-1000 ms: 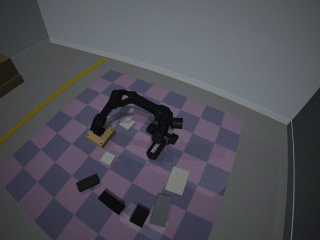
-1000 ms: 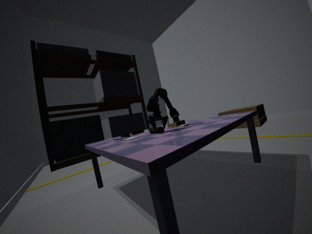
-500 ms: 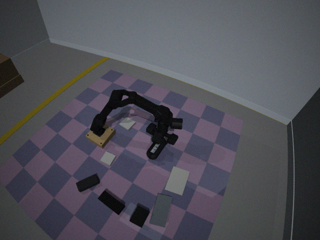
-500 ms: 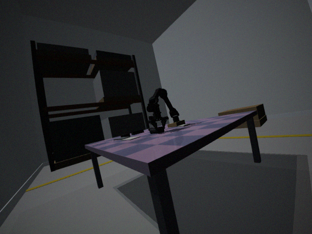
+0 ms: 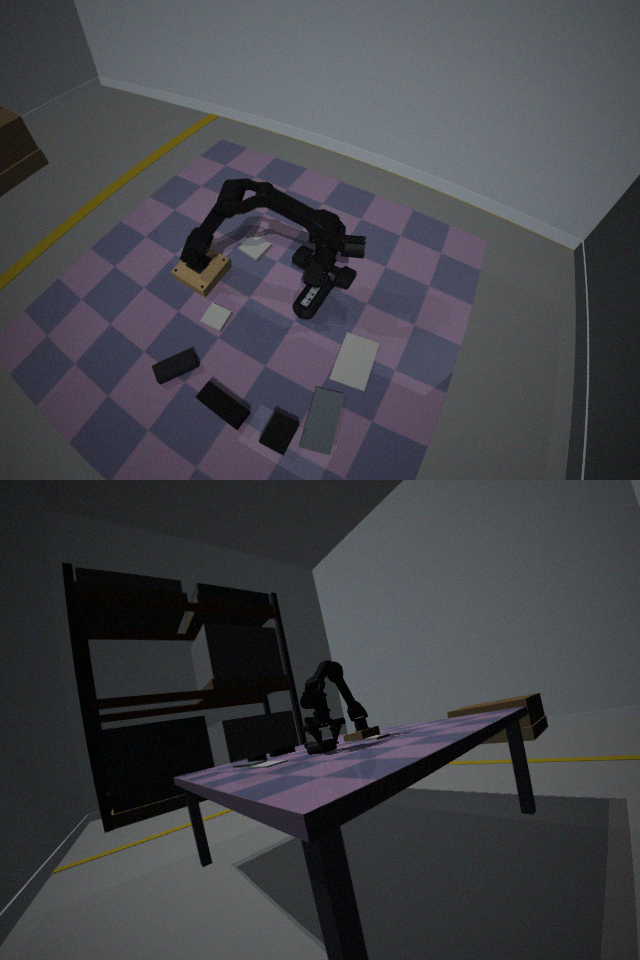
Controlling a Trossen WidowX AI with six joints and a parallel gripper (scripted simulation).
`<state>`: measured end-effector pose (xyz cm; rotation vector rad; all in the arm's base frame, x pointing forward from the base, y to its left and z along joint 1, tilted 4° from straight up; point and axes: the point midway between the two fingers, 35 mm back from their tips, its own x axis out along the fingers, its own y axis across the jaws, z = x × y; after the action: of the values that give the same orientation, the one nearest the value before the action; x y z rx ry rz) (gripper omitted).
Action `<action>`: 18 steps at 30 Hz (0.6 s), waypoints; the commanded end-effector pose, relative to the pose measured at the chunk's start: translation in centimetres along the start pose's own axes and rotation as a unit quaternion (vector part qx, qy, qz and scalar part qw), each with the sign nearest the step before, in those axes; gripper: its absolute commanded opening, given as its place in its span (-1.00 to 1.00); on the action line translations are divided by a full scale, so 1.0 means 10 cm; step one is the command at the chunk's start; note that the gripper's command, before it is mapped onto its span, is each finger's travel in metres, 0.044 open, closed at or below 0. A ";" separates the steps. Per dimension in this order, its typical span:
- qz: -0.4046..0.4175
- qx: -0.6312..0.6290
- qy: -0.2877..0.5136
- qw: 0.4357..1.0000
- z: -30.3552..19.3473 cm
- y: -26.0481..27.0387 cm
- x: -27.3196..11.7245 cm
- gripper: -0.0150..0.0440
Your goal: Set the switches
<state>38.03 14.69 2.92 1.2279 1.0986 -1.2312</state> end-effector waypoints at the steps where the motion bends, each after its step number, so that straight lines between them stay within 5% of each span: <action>1: -0.001 -0.002 0.001 1.000 0.01 0.00 -0.03 0.65; 18: -0.001 -0.002 0.001 1.000 0.06 0.00 -0.16 0.65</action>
<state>37.89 14.41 4.30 1.2272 1.1011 -1.2306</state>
